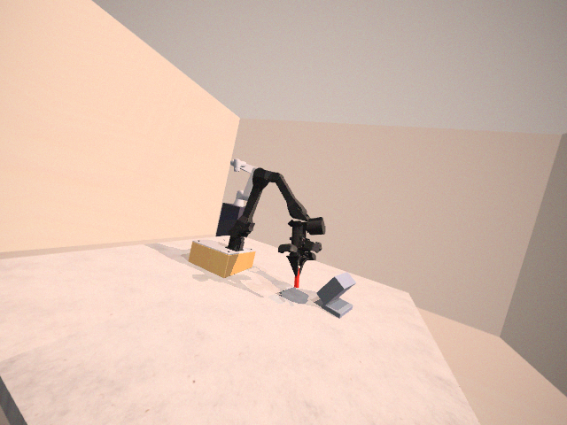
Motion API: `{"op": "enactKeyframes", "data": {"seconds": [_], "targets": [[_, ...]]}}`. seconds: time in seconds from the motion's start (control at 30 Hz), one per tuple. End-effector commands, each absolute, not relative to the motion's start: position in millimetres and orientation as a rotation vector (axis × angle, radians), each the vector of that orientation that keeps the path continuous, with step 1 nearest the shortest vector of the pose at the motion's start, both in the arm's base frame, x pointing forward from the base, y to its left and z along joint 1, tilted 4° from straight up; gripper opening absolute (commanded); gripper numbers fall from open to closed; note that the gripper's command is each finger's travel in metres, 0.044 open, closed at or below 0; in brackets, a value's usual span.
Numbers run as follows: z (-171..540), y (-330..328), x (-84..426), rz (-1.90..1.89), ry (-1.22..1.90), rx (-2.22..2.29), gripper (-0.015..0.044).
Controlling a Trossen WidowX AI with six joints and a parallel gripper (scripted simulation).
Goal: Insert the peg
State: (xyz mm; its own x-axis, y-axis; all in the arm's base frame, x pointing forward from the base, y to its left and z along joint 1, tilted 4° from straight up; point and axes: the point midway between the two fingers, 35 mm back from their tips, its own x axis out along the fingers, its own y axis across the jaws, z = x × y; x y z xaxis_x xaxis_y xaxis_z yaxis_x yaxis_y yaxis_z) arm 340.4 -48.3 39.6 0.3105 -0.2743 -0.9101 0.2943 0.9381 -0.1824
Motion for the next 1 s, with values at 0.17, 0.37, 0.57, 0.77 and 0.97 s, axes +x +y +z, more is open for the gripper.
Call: {"op": "enactKeyframes", "data": {"seconds": [0.17,0.37,0.57,0.77,0.97], "targets": [[40.2,-38.1,342.2,-0.380,1.158,0.007,0.0000],[41.3,-30.5,344.2,-0.379,1.128,0.000,0.0000],[42.4,-22.8,345.9,-0.378,1.098,-0.005,0.0000],[43.7,-15.0,347.4,-0.376,1.068,-0.009,0.0000],[45.1,-7.2,348.7,-0.374,1.037,-0.011,0.0000]]}}
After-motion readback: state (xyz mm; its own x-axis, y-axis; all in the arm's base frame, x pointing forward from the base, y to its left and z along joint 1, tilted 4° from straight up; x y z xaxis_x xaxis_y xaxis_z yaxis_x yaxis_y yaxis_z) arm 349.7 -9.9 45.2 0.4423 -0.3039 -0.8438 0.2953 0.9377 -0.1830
